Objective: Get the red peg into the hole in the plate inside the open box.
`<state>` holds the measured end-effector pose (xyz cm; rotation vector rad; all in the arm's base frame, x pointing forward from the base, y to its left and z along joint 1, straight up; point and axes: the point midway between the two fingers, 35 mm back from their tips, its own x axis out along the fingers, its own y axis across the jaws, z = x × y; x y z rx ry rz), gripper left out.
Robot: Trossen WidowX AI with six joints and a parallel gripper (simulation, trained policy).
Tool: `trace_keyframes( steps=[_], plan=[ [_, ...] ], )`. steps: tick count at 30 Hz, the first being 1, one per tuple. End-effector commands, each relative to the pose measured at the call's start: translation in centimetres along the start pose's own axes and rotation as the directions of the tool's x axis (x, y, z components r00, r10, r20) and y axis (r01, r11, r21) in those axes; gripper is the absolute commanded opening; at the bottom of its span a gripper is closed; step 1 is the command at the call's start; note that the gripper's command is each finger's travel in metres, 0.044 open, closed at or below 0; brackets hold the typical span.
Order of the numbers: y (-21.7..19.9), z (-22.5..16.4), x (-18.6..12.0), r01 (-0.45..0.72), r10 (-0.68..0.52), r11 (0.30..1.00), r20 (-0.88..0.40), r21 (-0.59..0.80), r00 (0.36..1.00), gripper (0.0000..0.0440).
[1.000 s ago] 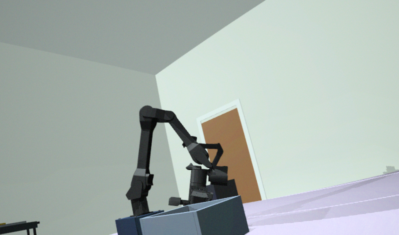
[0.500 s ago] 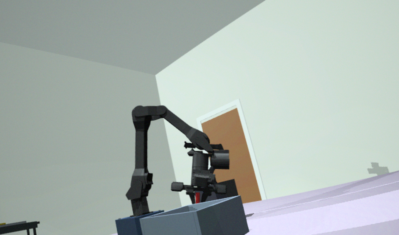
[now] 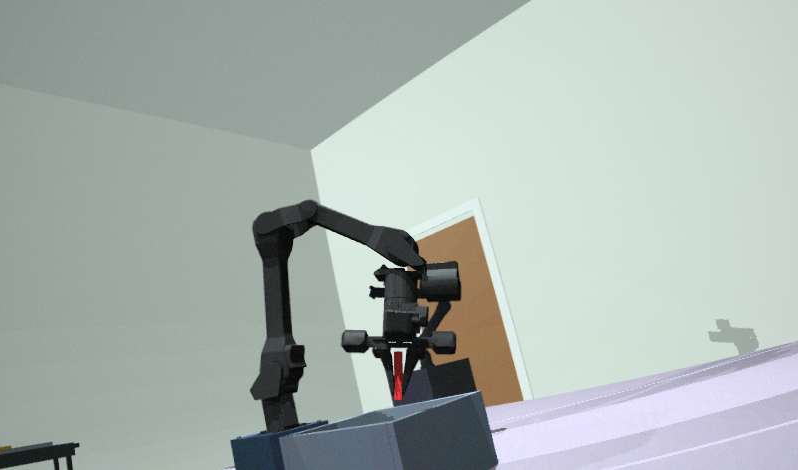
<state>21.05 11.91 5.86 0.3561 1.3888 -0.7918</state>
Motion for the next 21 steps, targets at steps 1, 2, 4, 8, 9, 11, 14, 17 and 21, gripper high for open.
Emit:
trace_keyframes(
  steps=[1,2,4,8,9,11,14,17,21],
  plan=[
    [0.0,1.4,-0.8,-0.008,0.007,0.999,0.014,0.039,1.000,0.0000],
    [0.0,1.8,-0.9,-0.010,0.009,0.999,0.018,0.051,1.000,0.0000],
    [0.1,2.7,-1.1,-0.015,0.013,0.997,0.024,0.075,1.000,0.0000],
    [0.1,4.7,-1.3,-0.022,0.018,0.993,0.035,0.119,0.999,0.0000],
    [0.1,5.1,-1.3,-0.024,0.019,0.991,0.037,0.129,0.999,0.0000],
    [0.0,6.1,-1.3,-0.026,0.020,0.989,0.041,0.148,0.999,0.0000],
    [-0.1,7.6,-1.2,-0.030,0.022,0.985,0.045,0.172,0.999,0.0000],
    [-0.2,9.0,-0.9,-0.031,0.023,0.981,0.046,0.192,0.999,0.0000],
    [-0.4,10.9,-0.2,-0.035,0.026,0.977,0.046,0.209,0.999,0.0000]
  ],
)
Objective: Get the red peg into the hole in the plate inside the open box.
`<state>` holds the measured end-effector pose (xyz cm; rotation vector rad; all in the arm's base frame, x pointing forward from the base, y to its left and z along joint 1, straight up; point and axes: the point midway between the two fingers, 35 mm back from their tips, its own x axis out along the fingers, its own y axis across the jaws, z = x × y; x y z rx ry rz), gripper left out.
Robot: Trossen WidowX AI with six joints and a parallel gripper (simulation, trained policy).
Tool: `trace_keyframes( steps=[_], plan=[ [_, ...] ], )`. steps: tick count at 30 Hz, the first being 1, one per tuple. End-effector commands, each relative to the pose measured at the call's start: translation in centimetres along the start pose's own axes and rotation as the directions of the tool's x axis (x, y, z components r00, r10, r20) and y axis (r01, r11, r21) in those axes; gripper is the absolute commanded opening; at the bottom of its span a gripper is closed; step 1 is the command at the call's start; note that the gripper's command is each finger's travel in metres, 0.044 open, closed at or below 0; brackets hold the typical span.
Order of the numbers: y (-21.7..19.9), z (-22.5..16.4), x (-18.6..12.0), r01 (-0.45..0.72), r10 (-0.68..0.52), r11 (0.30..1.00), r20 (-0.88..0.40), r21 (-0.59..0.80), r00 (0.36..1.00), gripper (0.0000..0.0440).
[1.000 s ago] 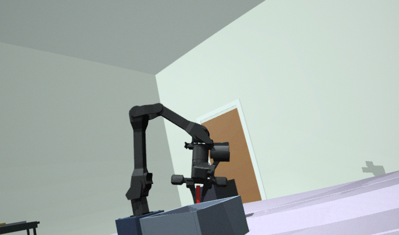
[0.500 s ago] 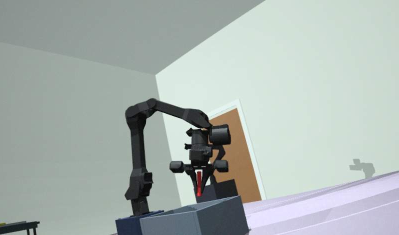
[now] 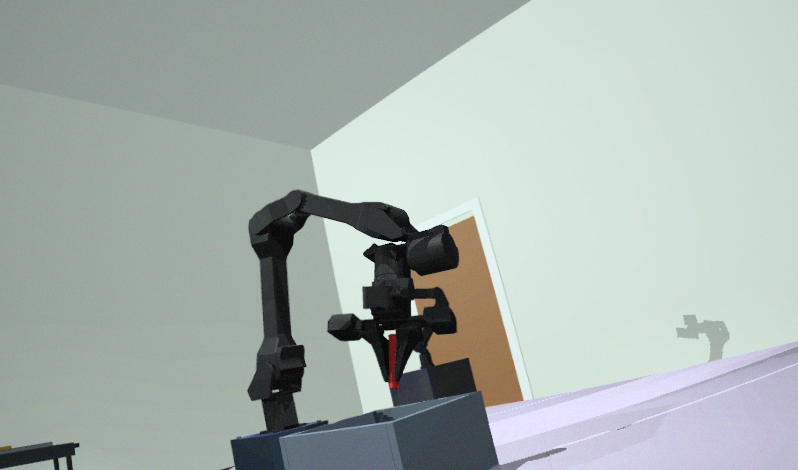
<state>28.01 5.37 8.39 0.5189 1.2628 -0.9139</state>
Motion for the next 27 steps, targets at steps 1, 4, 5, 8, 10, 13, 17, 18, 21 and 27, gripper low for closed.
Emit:
trace_keyframes(
  steps=[1,4,5,8,10,13,17,18,21,27],
  plan=[
    [0.2,1.5,0.7,0.001,-0.001,1.000,0.002,0.007,1.000,0.0000],
    [0.3,2.9,1.4,-0.003,0.003,1.000,-0.002,0.011,1.000,0.0000],
    [0.3,3.3,1.6,-0.004,0.004,1.000,-0.004,0.012,1.000,0.0000],
    [0.4,4.5,2.4,-0.009,0.009,1.000,-0.015,0.009,1.000,0.0000],
    [0.5,5.2,2.9,-0.014,0.014,1.000,-0.023,0.003,1.000,0.0000],
    [0.5,6.1,3.8,-0.021,0.021,1.000,-0.036,-0.009,0.999,0.0000],
    [0.7,7.0,5.1,-0.035,0.033,0.999,-0.054,-0.031,0.998,0.0000],
    [0.7,7.1,5.4,-0.039,0.036,0.999,-0.059,-0.038,0.998,0.0000],
    [0.8,7.3,6.5,-0.048,0.043,0.997,-0.078,-0.062,0.996,0.0000],
    [0.9,7.1,8.5,-0.055,0.042,0.993,-0.125,-0.108,0.991,0.0091]
  ],
)
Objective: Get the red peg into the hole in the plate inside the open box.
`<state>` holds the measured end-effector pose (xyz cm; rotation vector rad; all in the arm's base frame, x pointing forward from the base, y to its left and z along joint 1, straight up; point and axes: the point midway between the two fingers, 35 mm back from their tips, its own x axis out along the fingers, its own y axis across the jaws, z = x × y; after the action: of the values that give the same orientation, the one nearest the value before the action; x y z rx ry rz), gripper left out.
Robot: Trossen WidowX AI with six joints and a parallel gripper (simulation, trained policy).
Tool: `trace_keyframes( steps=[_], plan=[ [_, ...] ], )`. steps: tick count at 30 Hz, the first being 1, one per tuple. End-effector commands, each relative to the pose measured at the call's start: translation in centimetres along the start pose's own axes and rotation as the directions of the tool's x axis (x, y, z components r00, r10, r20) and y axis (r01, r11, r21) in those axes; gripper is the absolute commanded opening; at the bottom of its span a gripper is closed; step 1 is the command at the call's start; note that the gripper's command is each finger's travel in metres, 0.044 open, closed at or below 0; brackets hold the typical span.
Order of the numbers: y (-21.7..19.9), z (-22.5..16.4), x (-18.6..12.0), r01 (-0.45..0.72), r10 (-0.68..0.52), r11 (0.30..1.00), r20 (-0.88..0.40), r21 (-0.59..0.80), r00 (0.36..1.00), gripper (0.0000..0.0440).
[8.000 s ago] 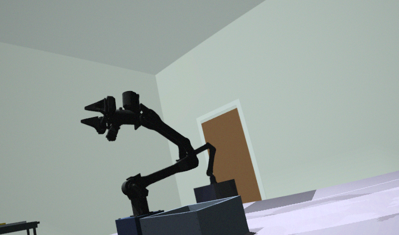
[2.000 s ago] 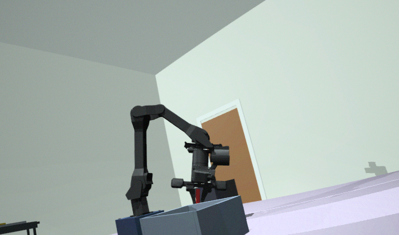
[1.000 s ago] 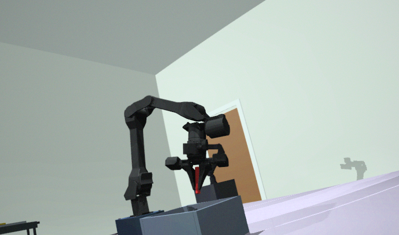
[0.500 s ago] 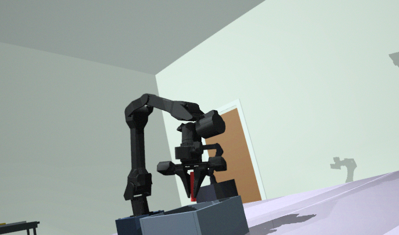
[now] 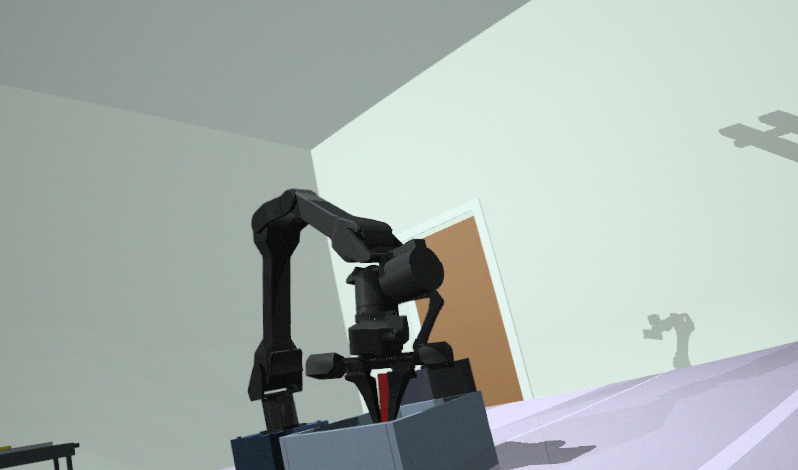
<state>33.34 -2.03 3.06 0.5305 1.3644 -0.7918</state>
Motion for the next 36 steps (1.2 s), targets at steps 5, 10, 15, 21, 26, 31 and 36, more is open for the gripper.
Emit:
trace_keyframes(
  steps=[5,10,15,21,26,31,36],
  plan=[
    [0.1,0.4,1.9,-0.008,0.005,0.999,-0.047,-0.049,0.999,0.0151],
    [0.8,1.4,1.5,-0.029,0.025,0.998,-0.069,-0.058,0.997,0.0252],
    [2.0,2.5,0.9,-0.059,0.054,0.997,-0.098,-0.051,0.994,0.0368],
    [4.2,4.0,-0.2,-0.131,0.125,0.991,-0.113,-0.042,0.986,0.0440],
    [6.3,5.2,-1.3,-0.203,0.197,0.978,-0.103,-0.048,0.975,0.0440],
    [7.0,5.6,-1.7,-0.228,0.222,0.972,-0.098,-0.050,0.970,0.0440],
    [7.0,5.7,-1.7,-0.229,0.224,0.972,-0.098,-0.050,0.970,0.0440]
  ],
)
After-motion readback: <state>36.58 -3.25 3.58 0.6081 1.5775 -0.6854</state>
